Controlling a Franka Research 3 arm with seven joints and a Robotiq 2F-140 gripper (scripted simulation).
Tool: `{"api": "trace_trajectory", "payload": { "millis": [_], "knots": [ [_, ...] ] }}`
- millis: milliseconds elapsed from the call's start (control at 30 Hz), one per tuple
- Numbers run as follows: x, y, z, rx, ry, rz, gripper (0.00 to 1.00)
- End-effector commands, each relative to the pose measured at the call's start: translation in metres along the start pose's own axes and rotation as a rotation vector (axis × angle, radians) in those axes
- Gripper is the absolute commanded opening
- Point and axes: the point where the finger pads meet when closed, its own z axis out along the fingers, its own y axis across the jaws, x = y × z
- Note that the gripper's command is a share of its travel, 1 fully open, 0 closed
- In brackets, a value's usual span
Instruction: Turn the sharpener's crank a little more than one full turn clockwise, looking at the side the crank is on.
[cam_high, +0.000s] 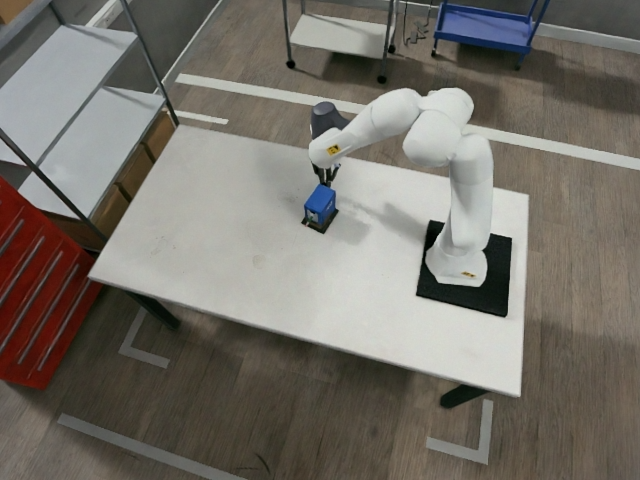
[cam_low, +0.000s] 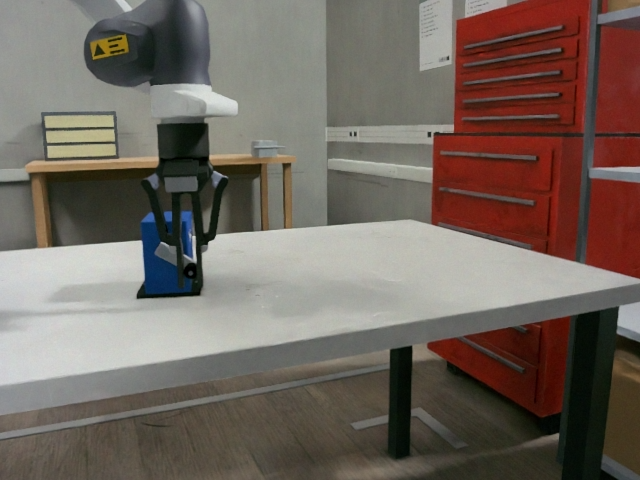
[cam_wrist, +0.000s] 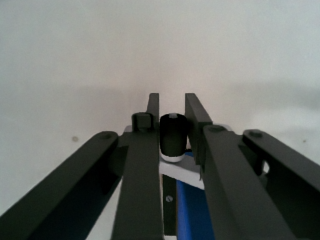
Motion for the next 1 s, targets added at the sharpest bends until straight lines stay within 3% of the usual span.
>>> {"api": "trace_trajectory", "payload": {
  "millis": [0, 967],
  "knots": [
    [0.001, 0.005, 0.007, -0.002, 0.000, -0.008, 0.10],
    [0.001, 0.033, 0.023, -0.002, 0.000, -0.008, 0.10]
  ]
}}
